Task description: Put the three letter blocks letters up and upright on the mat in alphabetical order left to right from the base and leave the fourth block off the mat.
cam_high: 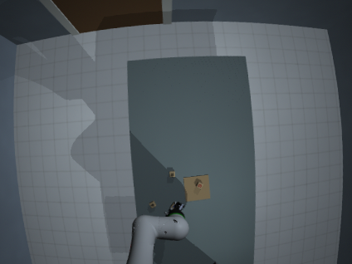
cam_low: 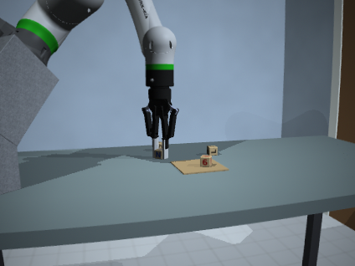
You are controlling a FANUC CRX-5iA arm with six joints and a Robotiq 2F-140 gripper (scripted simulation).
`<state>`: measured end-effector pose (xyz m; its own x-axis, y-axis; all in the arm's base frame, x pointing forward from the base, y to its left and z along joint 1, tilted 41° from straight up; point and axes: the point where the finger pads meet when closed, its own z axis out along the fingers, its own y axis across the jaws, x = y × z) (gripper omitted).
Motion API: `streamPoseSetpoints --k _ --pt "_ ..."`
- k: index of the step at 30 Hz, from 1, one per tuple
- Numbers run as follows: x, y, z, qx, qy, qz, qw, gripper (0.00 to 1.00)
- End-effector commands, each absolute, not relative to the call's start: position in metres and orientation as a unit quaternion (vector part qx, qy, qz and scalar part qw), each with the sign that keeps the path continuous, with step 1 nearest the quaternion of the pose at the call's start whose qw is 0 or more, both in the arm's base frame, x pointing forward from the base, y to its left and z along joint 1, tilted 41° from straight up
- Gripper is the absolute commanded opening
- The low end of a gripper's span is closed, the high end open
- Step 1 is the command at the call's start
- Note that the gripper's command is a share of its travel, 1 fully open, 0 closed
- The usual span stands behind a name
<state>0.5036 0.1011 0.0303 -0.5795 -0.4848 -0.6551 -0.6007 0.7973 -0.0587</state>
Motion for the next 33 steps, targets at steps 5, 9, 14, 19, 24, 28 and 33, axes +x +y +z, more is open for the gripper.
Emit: streamPoseSetpoints --k 5,9,14,19,24,28,33 --pt "0.503 0.101 0.031 -0.307 0.885 0.085 0.341 0.16" --pt "0.495 0.096 0.042 -0.307 0.885 0.085 0.341 0.16" --pt "0.477 0.083 0.067 -0.307 0.885 0.085 0.341 0.16" --pt "0.457 0.071 0.094 -0.307 0.885 0.085 0.341 0.16" --pt "0.451 0.066 0.103 -0.307 0.885 0.085 0.341 0.16" --pt "0.449 0.065 0.106 -0.307 0.885 0.085 0.341 0.16" --pt "0.449 0.065 0.106 -0.307 0.885 0.085 0.341 0.16"
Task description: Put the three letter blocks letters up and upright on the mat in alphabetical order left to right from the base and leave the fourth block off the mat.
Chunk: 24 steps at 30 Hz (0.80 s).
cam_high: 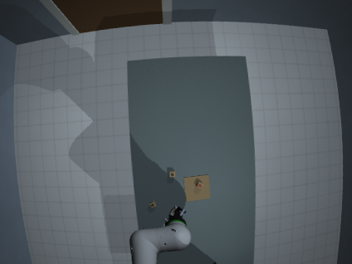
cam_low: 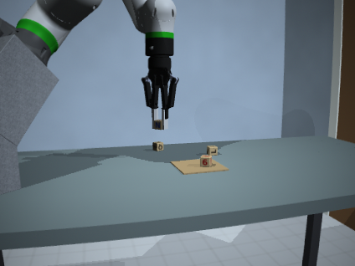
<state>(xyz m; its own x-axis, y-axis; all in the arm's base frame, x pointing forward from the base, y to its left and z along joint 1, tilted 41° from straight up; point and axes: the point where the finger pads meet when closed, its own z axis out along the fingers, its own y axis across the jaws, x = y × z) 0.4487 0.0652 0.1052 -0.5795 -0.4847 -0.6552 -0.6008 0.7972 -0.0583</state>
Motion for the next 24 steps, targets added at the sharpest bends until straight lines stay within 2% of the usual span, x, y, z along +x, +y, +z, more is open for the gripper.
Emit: streamPoseSetpoints --k 1,24 --pt "0.449 0.065 0.106 -0.307 0.885 0.085 0.341 0.16" --pt "0.497 0.001 0.112 -0.505 0.793 0.002 0.342 0.16"
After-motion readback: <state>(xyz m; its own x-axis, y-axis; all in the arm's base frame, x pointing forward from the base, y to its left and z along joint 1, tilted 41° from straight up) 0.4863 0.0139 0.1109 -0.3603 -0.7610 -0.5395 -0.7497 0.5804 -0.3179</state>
